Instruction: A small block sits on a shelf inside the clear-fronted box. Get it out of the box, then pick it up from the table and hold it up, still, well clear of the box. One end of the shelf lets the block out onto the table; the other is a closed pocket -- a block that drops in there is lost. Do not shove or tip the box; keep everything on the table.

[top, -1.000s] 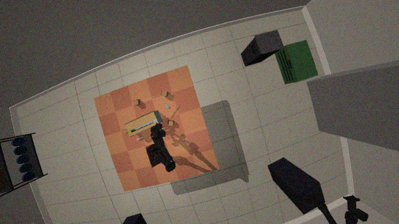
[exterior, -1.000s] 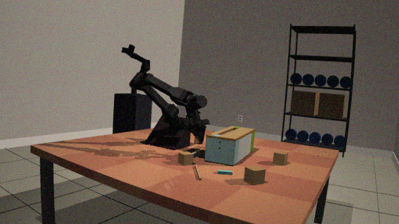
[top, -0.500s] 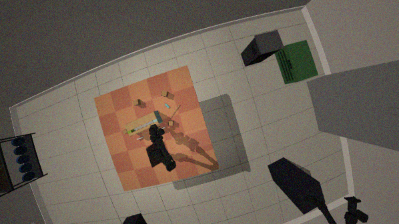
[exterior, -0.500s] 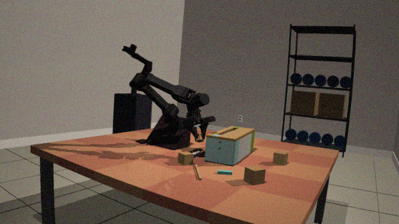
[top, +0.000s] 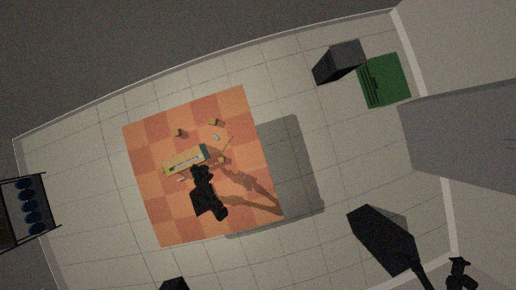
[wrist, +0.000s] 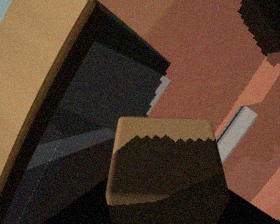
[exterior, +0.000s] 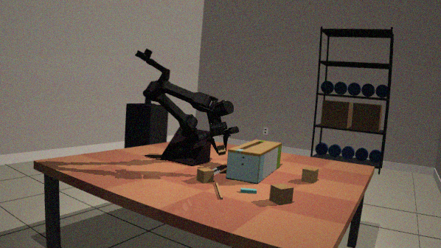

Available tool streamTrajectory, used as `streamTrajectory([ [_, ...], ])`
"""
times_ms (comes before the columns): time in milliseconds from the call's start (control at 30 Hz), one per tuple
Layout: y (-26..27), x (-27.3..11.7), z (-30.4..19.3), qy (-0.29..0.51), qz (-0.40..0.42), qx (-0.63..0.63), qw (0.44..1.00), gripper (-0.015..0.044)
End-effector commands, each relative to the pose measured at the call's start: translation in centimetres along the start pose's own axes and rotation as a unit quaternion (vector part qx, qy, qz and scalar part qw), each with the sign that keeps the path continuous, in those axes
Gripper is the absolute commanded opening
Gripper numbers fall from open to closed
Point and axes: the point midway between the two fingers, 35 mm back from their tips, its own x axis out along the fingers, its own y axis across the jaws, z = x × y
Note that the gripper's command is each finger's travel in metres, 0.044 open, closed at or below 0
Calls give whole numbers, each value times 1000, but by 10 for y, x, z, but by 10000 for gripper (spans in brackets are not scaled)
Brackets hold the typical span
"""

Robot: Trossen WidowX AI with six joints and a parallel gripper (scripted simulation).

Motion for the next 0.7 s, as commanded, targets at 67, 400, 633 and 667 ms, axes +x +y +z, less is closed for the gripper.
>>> streamTrajectory([
  [67,2,-4,-1,-3,-7,-134,991,0],
  [400,3,-12,-4,-6,-17,-337,941,0],
  [633,4,-17,-5,-7,-26,-471,882,0],
  [667,4,-18,-5,-7,-28,-489,872,0],
])
